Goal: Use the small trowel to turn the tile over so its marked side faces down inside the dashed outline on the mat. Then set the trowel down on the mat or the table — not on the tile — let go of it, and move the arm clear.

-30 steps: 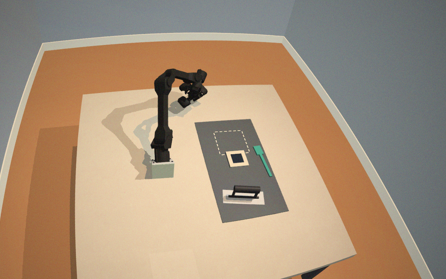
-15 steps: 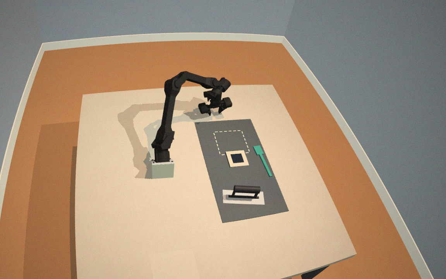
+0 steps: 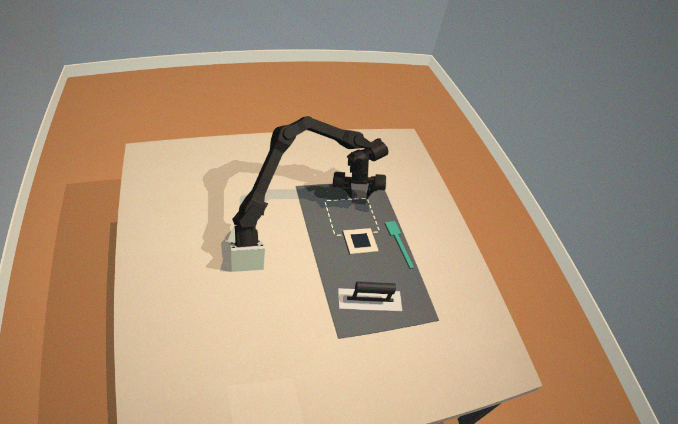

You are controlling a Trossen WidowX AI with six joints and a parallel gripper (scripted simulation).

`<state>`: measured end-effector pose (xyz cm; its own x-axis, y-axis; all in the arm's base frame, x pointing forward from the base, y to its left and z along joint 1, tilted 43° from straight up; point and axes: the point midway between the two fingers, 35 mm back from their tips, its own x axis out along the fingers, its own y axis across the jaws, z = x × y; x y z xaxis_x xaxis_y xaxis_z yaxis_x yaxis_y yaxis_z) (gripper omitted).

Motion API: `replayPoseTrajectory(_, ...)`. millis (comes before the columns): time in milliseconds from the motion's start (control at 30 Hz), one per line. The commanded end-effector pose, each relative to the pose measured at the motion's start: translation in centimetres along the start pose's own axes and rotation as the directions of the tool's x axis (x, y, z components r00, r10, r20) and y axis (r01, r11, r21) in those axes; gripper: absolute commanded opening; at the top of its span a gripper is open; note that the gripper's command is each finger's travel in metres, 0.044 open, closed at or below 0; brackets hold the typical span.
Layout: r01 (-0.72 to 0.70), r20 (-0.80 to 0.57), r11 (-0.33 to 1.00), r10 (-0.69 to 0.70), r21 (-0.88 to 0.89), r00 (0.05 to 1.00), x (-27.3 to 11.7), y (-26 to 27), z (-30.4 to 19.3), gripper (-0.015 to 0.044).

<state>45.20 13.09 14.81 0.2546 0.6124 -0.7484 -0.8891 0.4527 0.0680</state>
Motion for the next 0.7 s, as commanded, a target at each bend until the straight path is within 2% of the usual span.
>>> replayPoseTrajectory(0,0.019,-0.055,0.989,-0.011,0.149,0.998,-0.3,-3.2,-4.4,0.0270)
replayPoseTrajectory(333,0.042,-0.123,0.885,0.018,0.464,0.992,-1.8,-8.1,-14.1,0.0270)
replayPoseTrajectory(667,0.055,-0.141,0.681,0.071,0.730,0.987,-3.9,-10.4,-24.3,0.0270)
